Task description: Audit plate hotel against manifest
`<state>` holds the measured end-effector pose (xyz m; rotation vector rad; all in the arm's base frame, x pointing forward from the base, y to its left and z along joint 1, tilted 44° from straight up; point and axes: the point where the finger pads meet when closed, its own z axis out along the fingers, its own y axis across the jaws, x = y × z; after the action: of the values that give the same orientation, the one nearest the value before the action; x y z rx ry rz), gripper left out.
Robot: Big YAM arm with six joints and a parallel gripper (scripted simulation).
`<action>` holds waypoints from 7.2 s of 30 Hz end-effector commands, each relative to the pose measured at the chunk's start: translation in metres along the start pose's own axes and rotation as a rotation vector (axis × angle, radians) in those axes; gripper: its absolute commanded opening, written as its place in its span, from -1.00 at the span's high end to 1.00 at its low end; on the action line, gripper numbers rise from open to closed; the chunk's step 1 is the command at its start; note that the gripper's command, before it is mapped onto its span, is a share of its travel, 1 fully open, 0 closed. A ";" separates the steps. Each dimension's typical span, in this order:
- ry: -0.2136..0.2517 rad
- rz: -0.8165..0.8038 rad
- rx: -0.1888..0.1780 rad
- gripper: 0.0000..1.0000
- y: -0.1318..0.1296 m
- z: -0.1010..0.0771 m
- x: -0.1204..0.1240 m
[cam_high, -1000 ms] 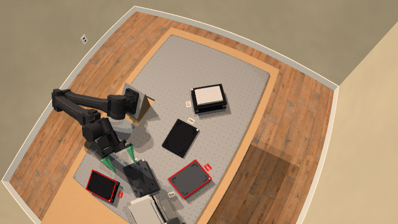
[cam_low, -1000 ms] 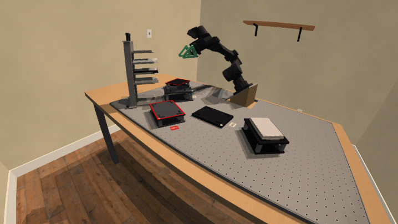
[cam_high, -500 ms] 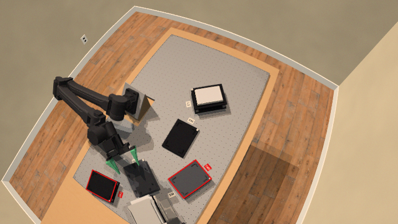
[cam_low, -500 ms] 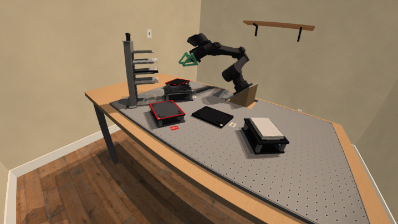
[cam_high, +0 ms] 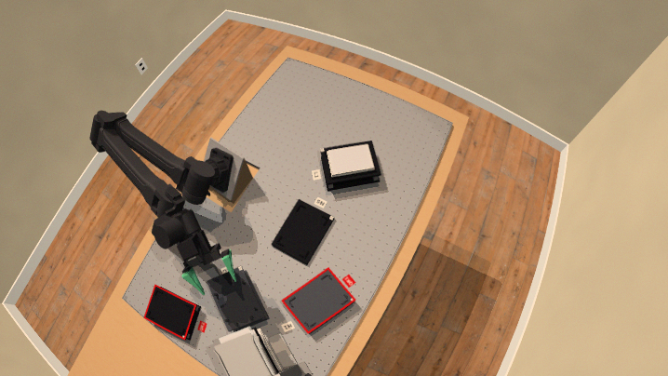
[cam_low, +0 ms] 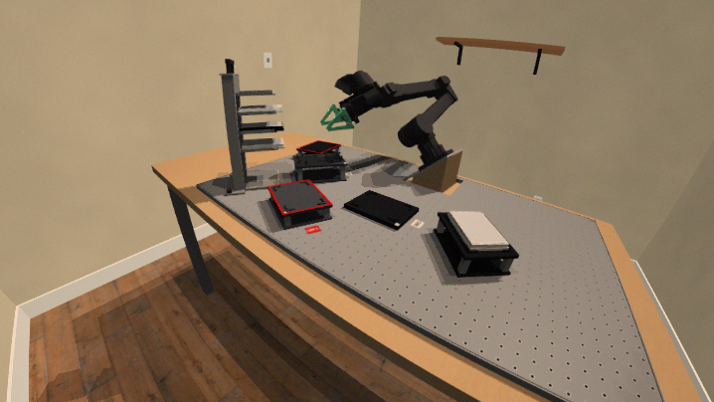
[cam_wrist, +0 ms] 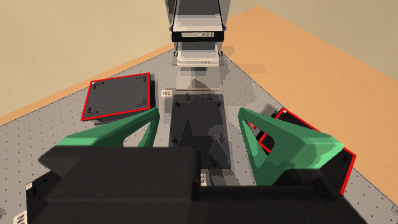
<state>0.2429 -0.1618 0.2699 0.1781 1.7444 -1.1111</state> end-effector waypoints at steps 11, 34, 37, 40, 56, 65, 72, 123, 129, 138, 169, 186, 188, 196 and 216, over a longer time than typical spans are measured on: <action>-0.030 0.018 0.013 -1.00 -0.010 -0.001 -0.017; -0.013 -0.008 0.011 -1.00 -0.004 0.023 0.033; -0.013 -0.008 0.011 -1.00 -0.004 0.027 0.039; -0.059 0.010 0.027 -1.00 -0.017 0.032 0.010; -0.056 0.010 0.028 -1.00 -0.016 0.049 0.002; -0.054 0.009 0.029 -1.00 -0.016 0.058 -0.002; -0.051 0.008 0.028 -1.00 -0.015 0.067 -0.005; -0.040 0.006 0.031 -1.00 -0.015 0.121 -0.030; -0.002 -0.010 0.004 -1.00 -0.001 0.120 -0.010; -0.028 0.001 0.024 -1.00 -0.011 0.134 -0.031; -0.034 0.008 0.012 -0.72 -0.006 0.151 -0.045; -0.034 0.008 0.012 -0.72 -0.006 0.151 -0.045; -0.034 0.008 0.012 -0.72 -0.006 0.151 -0.045; 0.008 -0.013 -0.001 -0.72 0.001 0.150 -0.025; -0.010 -0.006 0.007 -0.72 -0.004 0.124 -0.021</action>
<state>0.3386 -0.2498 0.2787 0.1728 1.7364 -1.1091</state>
